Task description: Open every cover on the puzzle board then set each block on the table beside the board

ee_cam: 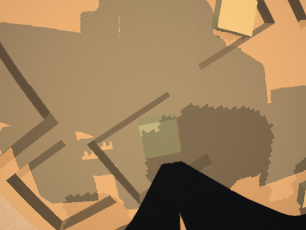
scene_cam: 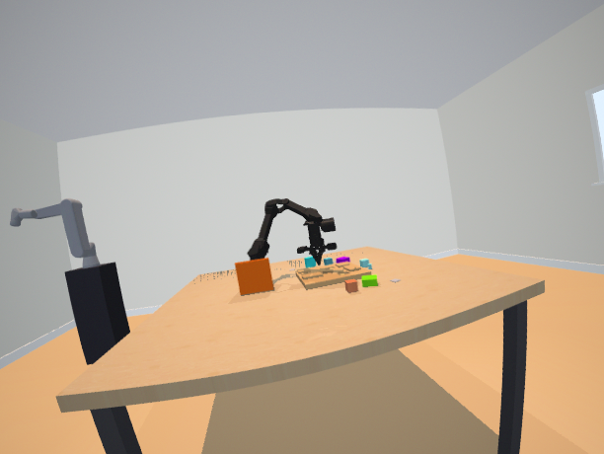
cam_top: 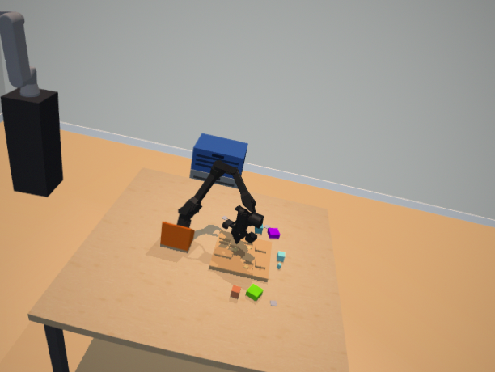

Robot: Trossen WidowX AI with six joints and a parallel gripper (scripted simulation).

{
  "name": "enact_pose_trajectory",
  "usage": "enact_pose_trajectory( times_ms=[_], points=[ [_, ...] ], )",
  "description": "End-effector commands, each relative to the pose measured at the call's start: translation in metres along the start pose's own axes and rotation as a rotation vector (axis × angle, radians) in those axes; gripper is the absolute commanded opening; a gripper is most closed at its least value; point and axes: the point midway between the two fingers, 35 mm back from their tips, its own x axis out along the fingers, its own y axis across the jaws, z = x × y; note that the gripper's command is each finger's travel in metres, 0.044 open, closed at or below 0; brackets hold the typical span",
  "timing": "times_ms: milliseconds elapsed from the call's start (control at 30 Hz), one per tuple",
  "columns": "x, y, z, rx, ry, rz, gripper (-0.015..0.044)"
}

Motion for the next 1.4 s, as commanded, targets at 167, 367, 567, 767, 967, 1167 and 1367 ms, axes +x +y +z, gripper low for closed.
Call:
enact_pose_trajectory(
  times_ms=[167, 367, 567, 767, 967, 1167, 1367],
  points=[
    [0.014, 0.001, -0.001, 0.694, -0.001, 0.009, 0.0],
    [0.02, 0.001, -0.001, 1.269, 0.002, 0.01, 0.0],
    [0.023, 0.001, -0.001, 1.507, 0.003, 0.01, 0.0],
    [0.023, 0.0, -0.001, 1.507, 0.003, 0.01, 0.0],
    [0.023, 0.0, -0.001, 1.507, 0.003, 0.01, 0.0],
    [0.027, 0.001, 0.0, 1.507, 0.003, 0.011, 0.0],
    [0.032, 0.001, 0.0, 1.507, 0.003, 0.011, 0.0]
  ],
)
